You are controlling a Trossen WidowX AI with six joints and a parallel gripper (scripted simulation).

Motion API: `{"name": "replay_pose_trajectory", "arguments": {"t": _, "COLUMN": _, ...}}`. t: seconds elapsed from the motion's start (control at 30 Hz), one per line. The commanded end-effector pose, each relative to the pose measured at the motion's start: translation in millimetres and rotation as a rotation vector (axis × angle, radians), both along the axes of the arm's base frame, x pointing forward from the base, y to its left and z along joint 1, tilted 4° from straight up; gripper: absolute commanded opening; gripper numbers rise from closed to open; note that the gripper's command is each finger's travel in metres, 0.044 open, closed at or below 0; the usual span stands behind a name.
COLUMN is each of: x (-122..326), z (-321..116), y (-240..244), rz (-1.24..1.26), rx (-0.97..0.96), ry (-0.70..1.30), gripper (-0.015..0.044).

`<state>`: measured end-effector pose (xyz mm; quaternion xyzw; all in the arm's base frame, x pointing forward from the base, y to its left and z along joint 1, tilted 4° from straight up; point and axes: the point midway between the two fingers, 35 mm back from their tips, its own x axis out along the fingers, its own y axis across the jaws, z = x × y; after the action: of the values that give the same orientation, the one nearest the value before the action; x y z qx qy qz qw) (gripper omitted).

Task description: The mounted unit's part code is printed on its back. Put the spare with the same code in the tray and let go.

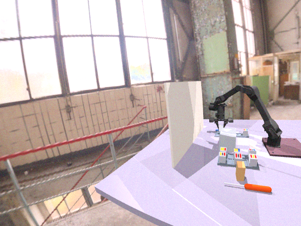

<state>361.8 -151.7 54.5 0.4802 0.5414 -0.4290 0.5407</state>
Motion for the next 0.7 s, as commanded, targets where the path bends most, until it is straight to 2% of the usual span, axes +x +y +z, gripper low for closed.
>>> {"name": "replay_pose_trajectory", "arguments": {"t": 0.0, "x": -2, "z": -4, "y": 2, "rz": -0.006, "rx": 0.006, "ry": 0.005, "gripper": 0.0}}
{"name": "replay_pose_trajectory", "arguments": {"t": 0.6, "x": -4, "z": -15, "y": 3, "rz": -0.006, "rx": 0.007, "ry": 0.006, "gripper": 0.0}}
{"name": "replay_pose_trajectory", "arguments": {"t": 0.67, "x": -2, "z": -12, "y": 2, "rz": 0.0, "rx": 0.001, "ry": 0.002, "gripper": 0.0053}}
